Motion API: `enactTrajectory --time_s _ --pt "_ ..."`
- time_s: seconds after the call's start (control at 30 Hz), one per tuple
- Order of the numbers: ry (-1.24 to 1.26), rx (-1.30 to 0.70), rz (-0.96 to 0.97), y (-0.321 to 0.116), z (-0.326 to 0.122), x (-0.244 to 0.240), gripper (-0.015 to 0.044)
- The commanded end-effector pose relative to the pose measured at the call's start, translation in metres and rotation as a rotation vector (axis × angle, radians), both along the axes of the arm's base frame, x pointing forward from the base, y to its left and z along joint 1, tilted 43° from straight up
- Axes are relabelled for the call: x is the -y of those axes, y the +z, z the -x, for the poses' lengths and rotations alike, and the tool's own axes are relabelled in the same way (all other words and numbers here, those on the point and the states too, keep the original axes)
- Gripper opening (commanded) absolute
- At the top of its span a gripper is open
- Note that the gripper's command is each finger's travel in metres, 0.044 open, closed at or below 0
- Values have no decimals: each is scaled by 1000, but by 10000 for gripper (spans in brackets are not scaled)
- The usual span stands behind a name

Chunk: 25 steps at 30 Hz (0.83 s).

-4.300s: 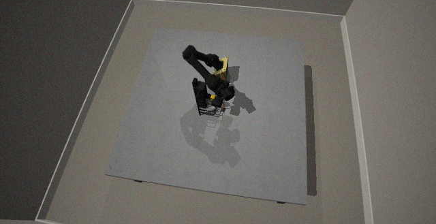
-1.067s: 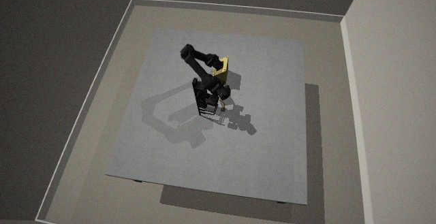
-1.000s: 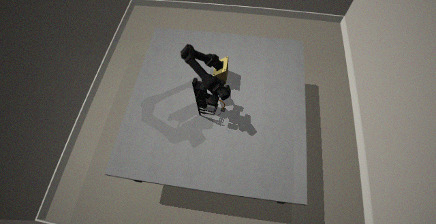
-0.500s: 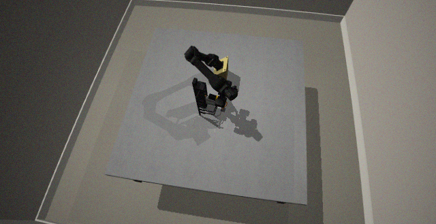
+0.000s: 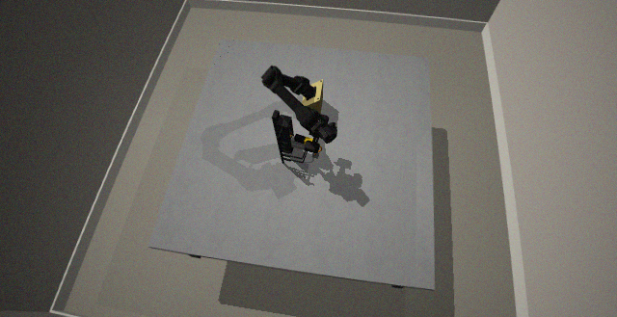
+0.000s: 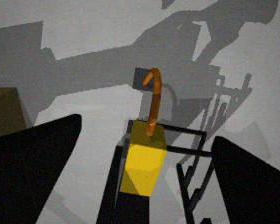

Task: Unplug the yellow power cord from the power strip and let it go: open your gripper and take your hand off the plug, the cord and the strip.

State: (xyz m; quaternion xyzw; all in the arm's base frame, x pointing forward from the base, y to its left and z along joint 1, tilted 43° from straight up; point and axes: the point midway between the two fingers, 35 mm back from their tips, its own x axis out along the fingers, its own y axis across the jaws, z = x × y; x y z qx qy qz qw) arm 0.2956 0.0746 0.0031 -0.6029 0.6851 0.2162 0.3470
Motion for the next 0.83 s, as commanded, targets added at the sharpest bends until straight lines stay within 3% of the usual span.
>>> enactTrajectory --time_s 0.0,0.1,0.8 --pt "2 6 -7 -14 -7 -26 440" --pt "2 6 -8 -25 -10 -43 440" --pt "2 6 -8 -25 -10 -43 440"
